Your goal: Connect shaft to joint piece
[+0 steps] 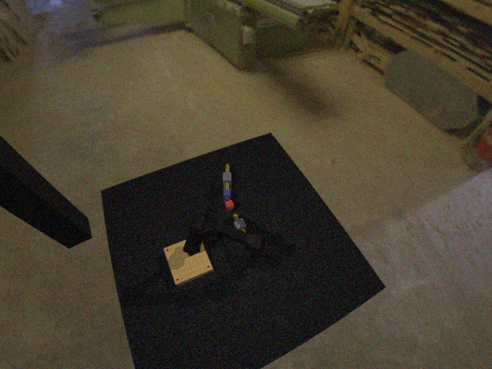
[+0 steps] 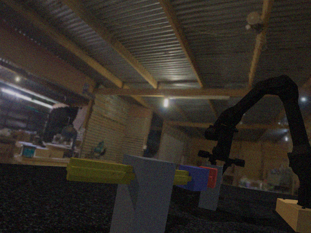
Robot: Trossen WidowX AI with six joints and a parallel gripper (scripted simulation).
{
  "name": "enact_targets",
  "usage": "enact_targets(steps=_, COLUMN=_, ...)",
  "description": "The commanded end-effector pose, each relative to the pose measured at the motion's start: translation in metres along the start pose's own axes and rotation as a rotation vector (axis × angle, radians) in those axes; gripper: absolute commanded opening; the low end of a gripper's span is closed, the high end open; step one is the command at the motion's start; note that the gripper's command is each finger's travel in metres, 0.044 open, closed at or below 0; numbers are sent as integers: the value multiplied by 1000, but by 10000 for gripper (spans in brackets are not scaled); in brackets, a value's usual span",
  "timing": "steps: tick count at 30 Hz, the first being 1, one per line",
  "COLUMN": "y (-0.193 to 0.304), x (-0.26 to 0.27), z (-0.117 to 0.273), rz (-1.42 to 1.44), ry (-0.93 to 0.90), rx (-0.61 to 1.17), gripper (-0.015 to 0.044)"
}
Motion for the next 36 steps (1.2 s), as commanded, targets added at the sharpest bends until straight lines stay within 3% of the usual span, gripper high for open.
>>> enact_targets(steps=1, y=0, x=0, z=0, rz=0, ry=0, rx=0, gripper=67)
enact_targets(steps=36, y=3, x=6, z=-1, rz=-3, ry=87, rx=-8, gripper=67)
Point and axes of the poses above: the point midway between the two fingers, 35 mm back from their tips, its own z axis back along the fingers, its own x axis across the jaws, y = z × x, the point moved 8 cm from there along z, back along the fingers, and after that the axes turned 7 degrees about -z, right-handed, at the moved point
